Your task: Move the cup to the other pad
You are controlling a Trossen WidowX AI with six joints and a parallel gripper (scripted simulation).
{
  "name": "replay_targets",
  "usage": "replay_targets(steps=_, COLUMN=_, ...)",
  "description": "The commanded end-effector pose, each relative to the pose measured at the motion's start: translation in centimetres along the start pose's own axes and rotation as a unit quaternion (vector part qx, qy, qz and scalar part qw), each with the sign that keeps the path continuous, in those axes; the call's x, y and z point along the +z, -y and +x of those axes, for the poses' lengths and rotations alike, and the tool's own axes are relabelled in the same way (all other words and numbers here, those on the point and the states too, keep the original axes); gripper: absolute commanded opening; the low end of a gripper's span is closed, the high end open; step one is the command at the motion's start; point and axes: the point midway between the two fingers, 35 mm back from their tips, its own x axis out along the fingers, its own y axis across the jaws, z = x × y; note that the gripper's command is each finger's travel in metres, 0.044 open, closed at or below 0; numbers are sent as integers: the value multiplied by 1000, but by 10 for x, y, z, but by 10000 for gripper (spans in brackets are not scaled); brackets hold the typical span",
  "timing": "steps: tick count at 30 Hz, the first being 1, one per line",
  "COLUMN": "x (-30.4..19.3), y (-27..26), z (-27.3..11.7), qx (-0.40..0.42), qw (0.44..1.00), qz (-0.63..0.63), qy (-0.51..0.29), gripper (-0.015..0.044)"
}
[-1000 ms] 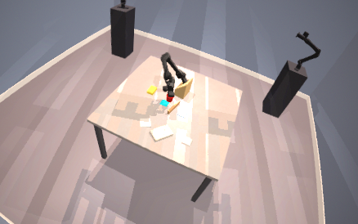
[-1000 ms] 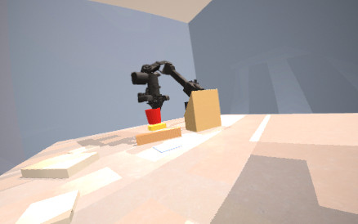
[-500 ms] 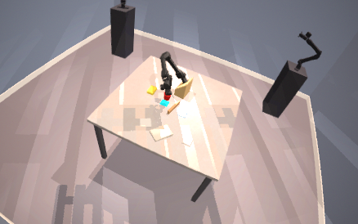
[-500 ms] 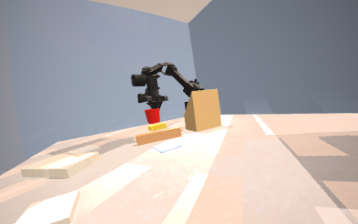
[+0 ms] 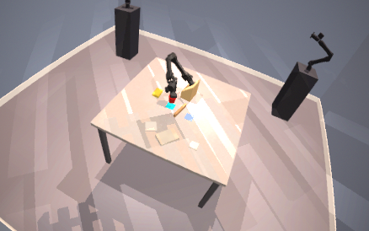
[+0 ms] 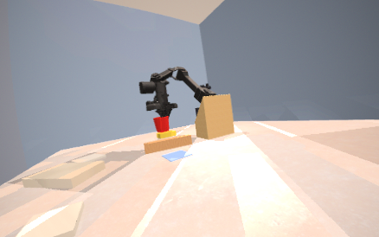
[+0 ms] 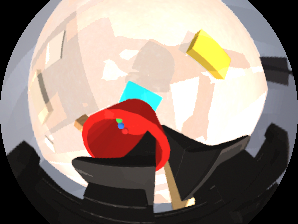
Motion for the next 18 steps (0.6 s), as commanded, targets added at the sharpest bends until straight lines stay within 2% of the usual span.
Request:
replay_targets(steps=1, x=0, y=1, z=5, qx=-2, qw=1000, qz=-3, qy=2, gripper=0)
replay_targets(steps=18, x=1, y=1, z=28, qx=-2, qw=1000, qz=-3, qy=2, gripper=0)
